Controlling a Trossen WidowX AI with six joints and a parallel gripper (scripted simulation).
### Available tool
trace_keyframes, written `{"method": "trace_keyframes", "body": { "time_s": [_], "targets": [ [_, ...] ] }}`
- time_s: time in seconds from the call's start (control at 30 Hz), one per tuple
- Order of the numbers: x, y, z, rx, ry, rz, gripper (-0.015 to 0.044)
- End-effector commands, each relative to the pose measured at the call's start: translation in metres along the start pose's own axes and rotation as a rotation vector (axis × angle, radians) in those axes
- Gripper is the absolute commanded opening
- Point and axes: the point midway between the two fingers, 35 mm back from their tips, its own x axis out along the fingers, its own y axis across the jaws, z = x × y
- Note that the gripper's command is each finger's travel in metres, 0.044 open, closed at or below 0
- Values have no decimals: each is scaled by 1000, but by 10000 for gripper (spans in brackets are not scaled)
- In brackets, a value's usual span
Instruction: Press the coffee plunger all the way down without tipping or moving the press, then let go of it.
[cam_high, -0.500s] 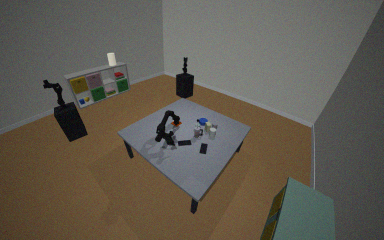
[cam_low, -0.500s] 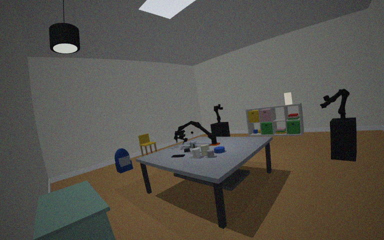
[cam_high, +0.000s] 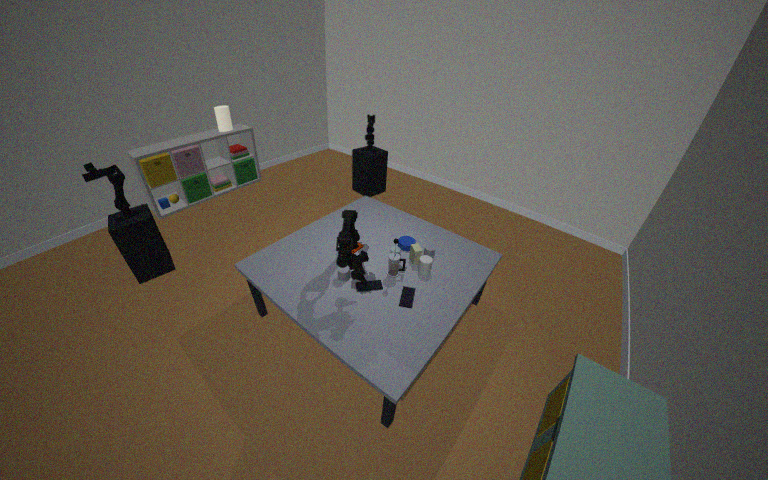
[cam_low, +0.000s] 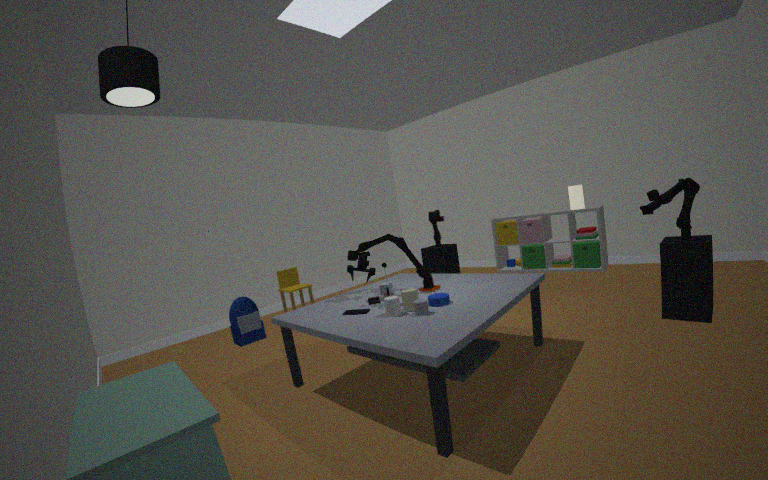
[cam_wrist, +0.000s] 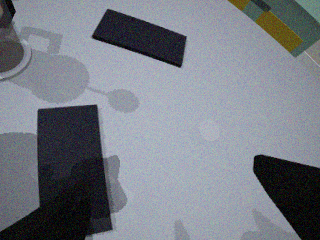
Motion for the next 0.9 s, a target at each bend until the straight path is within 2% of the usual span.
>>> {"method": "trace_keyframes", "body": {
  "time_s": [0.0, 0.17, 0.37, 0.63, 0.87],
  "targets": [
    [-11, 7, 54, 85, 66, -58, 440],
    [-26, 26, 119, 242, 99, -180, 440],
    [-45, 52, 170, 371, 59, -295, 440],
    [-72, 100, 233, 608, -112, -427, 440],
    [-97, 148, 265, 786, -298, -437, 440]
  ]
}}
